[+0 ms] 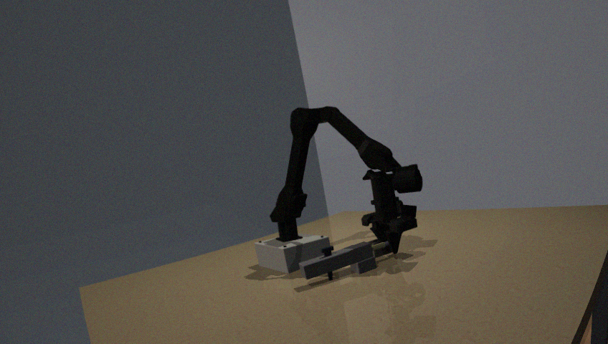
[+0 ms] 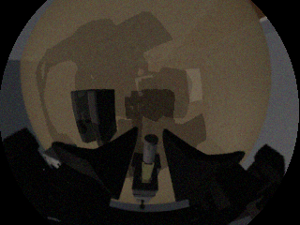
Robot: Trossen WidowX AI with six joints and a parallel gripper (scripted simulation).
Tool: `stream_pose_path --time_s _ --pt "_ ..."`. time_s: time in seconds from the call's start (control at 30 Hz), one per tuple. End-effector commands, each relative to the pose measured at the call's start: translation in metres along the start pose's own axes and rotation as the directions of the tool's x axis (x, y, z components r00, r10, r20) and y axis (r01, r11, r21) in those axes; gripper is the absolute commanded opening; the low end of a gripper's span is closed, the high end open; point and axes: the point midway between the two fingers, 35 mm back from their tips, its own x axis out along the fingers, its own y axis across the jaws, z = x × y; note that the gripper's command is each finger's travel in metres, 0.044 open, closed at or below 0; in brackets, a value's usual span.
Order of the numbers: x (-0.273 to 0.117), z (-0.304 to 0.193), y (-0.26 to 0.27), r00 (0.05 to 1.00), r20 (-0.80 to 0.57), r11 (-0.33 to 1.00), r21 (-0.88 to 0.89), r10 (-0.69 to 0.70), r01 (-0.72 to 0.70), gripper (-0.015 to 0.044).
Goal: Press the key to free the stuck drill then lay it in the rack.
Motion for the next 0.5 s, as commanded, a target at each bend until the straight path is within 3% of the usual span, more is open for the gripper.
stream_pose_path --time_s 0.0,0.23,0.47 --pt "0.0 -0.0003 0.0003 1.0 0.0 1.0 -0.002 0.0 0.0 0.0263" --pt "0.0016 -0.0042 -0.0003 1.0 0.004 1.0 0.001 -0.005 0.005 0.044" --pt "0.0027 -0.0077 -0.0011 1.0 0.004 1.0 0.001 -0.005 0.005 0.044"
